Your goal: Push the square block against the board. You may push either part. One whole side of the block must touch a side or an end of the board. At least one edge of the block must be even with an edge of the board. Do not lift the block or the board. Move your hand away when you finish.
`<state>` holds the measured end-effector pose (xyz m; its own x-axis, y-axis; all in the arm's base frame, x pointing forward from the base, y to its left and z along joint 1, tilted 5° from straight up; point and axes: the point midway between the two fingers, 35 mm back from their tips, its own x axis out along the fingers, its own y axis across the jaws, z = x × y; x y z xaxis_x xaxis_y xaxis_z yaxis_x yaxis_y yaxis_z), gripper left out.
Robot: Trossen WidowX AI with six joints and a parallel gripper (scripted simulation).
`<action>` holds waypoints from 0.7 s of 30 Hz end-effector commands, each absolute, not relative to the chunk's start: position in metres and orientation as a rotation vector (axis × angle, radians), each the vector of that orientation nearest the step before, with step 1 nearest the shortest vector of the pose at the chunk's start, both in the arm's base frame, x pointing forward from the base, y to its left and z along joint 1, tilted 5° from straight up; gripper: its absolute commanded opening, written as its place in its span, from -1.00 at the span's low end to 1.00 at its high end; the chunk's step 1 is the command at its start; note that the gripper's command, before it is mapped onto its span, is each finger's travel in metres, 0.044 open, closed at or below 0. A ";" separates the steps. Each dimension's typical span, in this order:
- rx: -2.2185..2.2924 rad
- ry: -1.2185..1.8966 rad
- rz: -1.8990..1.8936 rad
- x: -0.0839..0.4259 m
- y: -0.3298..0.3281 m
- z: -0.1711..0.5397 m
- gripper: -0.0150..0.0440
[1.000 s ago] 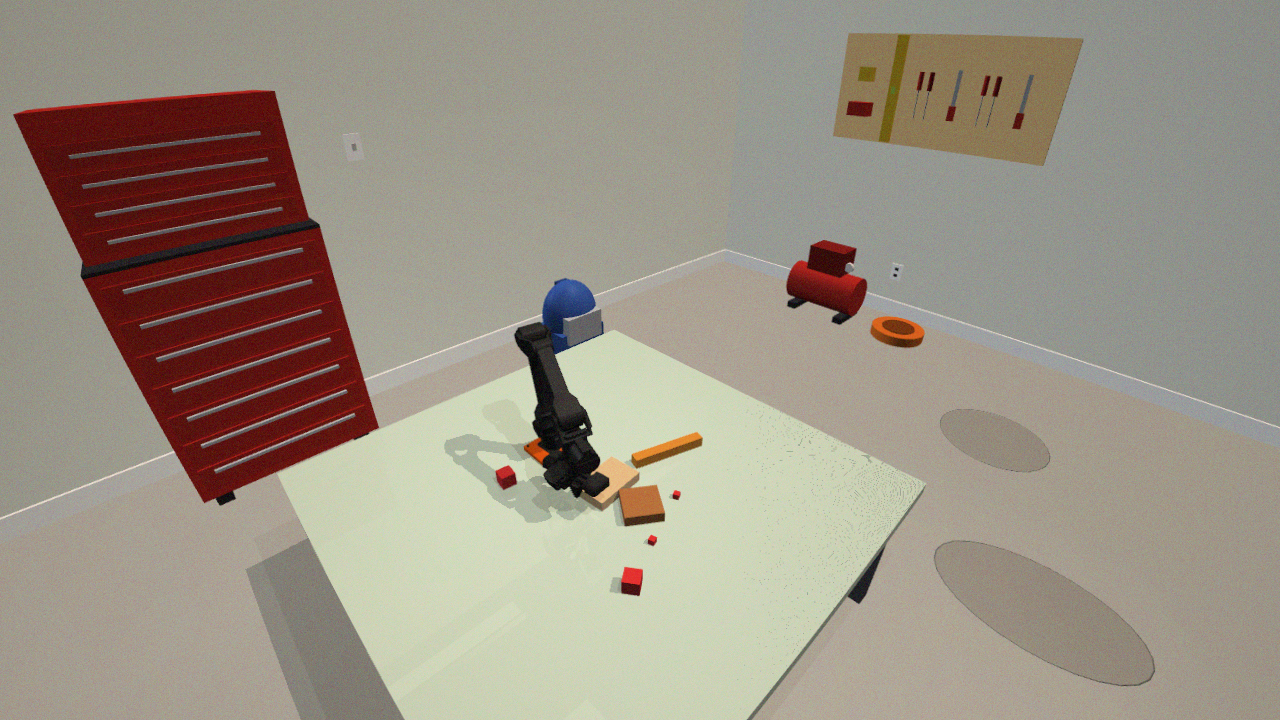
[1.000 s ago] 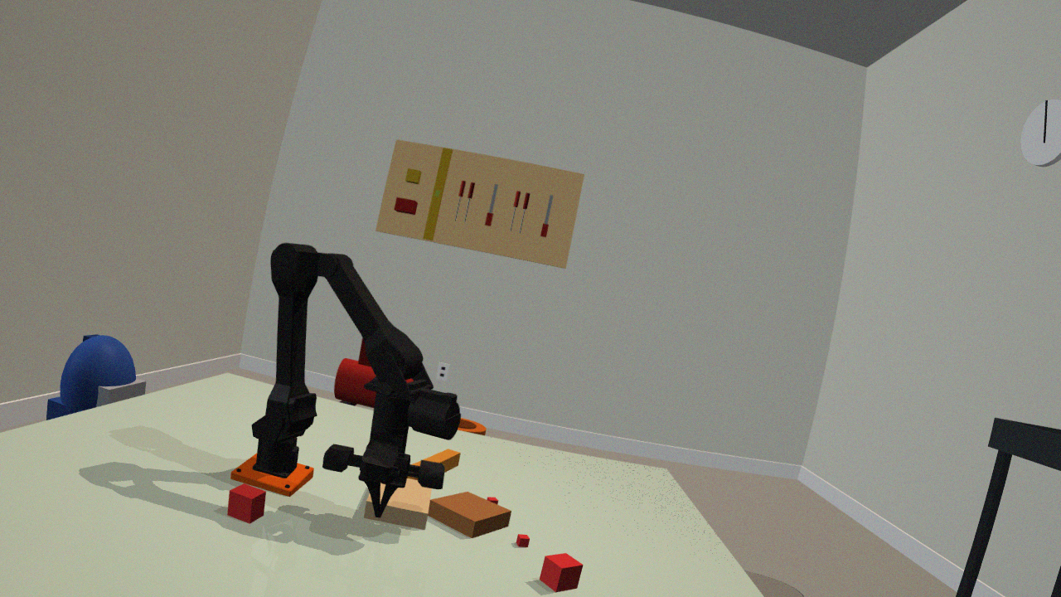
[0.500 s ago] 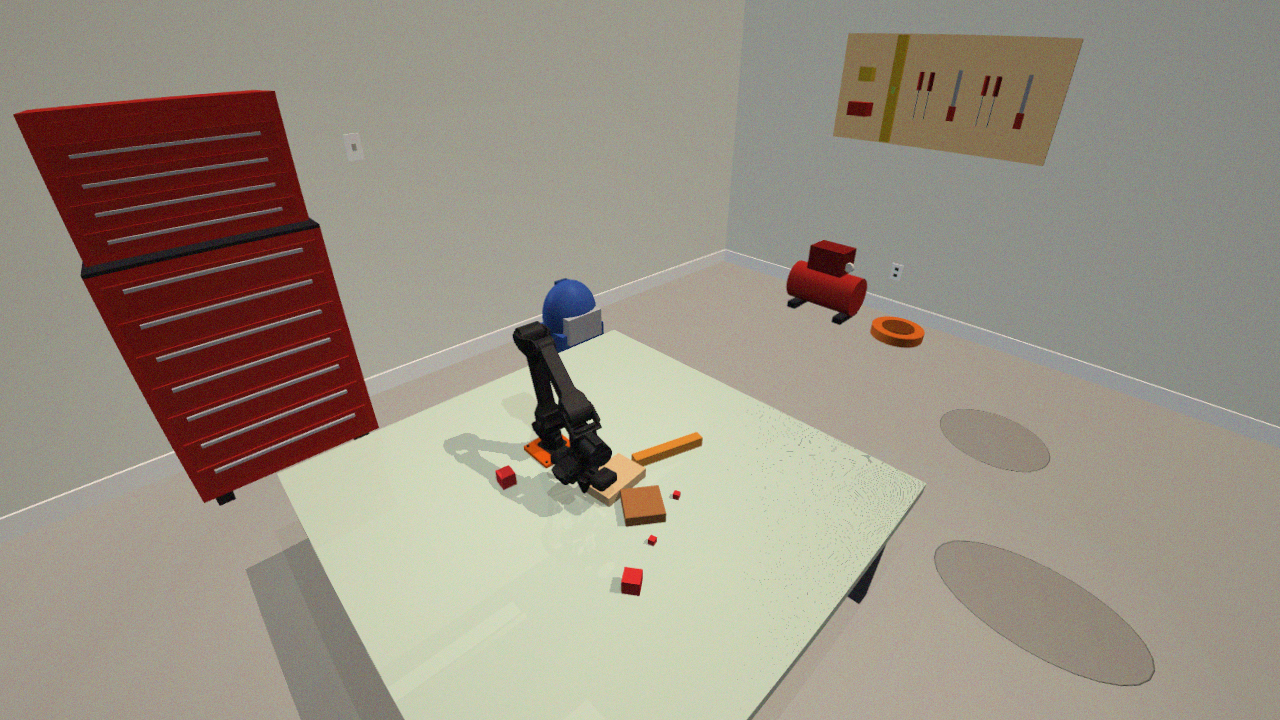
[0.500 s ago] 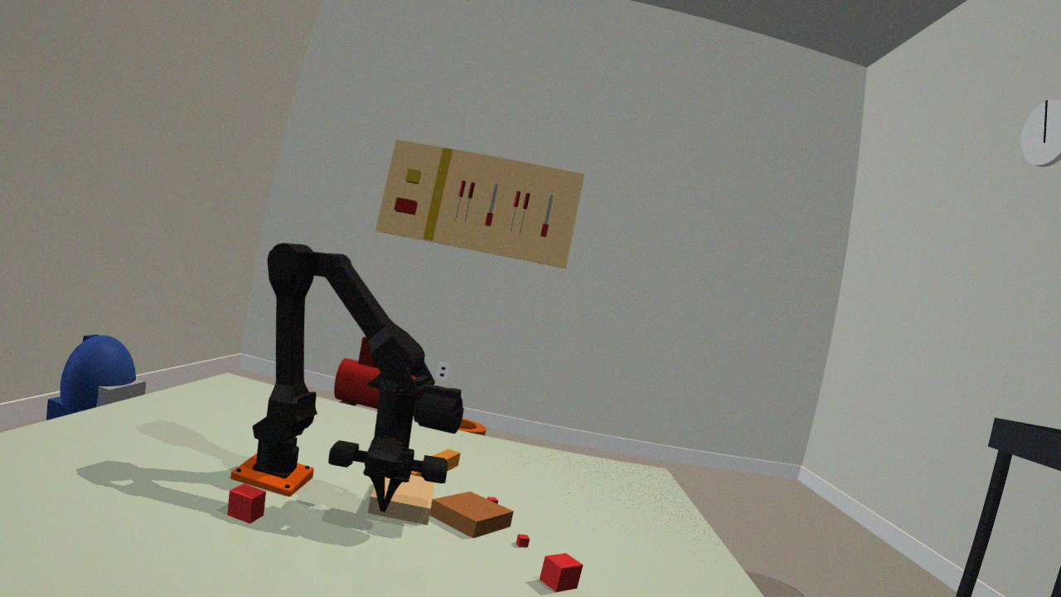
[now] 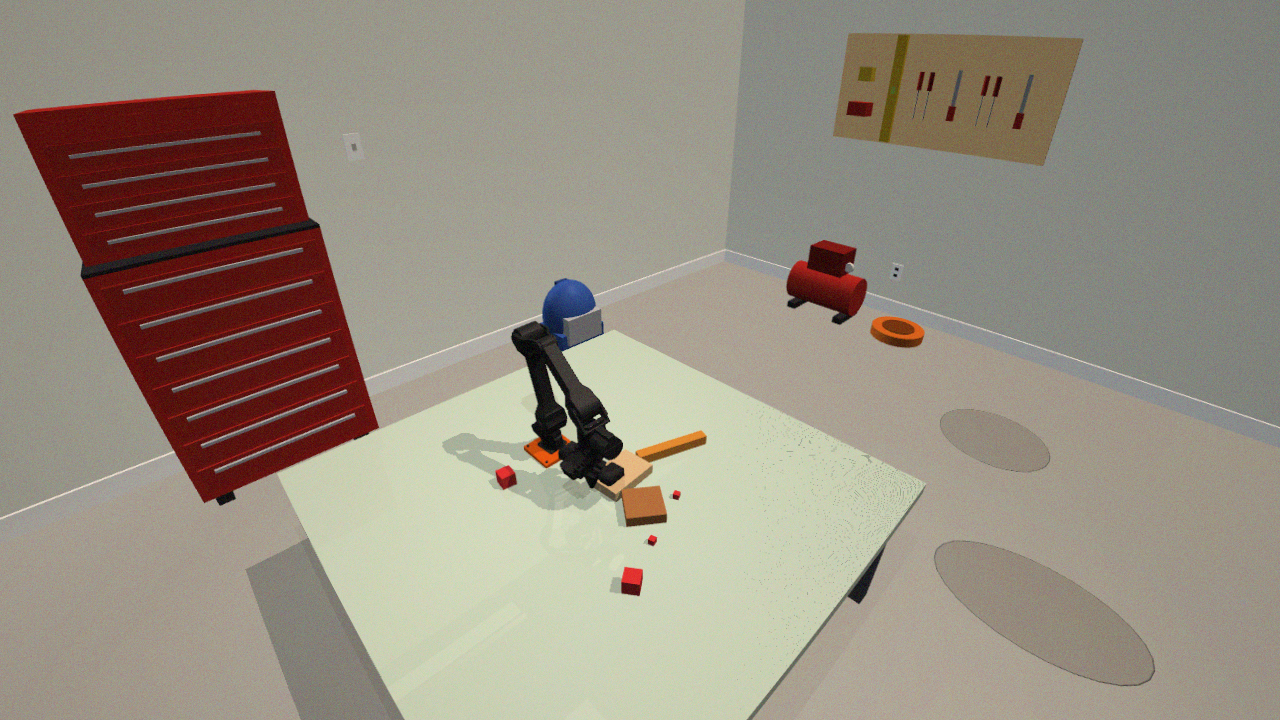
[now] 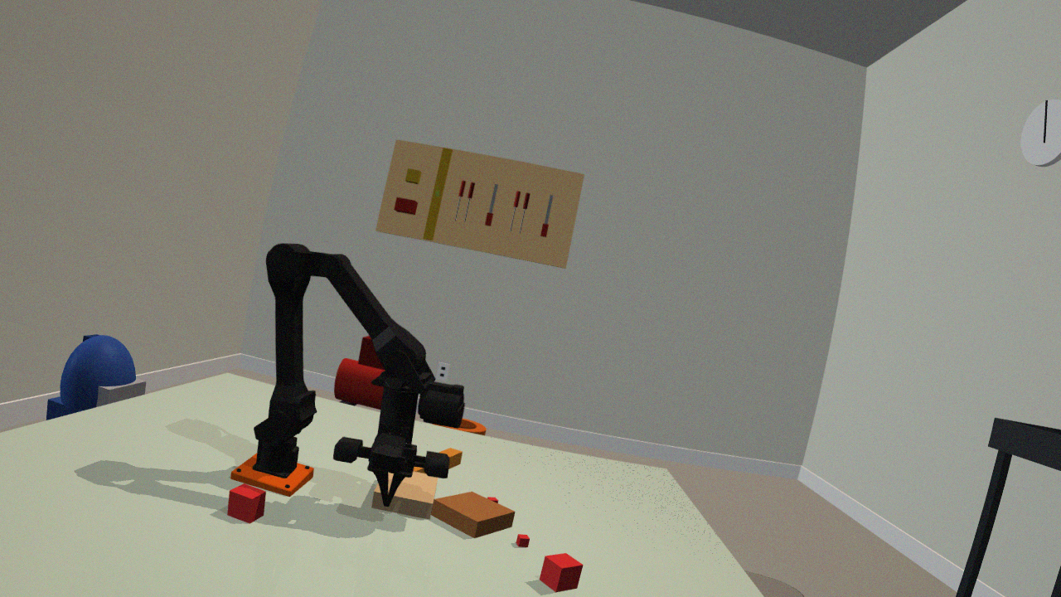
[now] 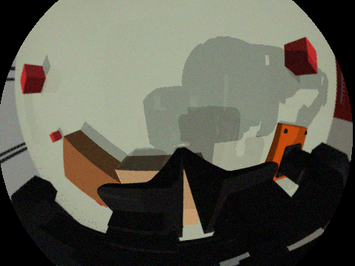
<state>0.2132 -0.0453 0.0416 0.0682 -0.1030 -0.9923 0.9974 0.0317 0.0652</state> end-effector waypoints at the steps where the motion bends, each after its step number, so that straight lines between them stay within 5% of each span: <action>1: 1.141 1.142 -1.190 0.206 -0.032 0.033 -0.49; 21: 1.139 1.139 -1.191 0.213 -0.058 0.036 -0.49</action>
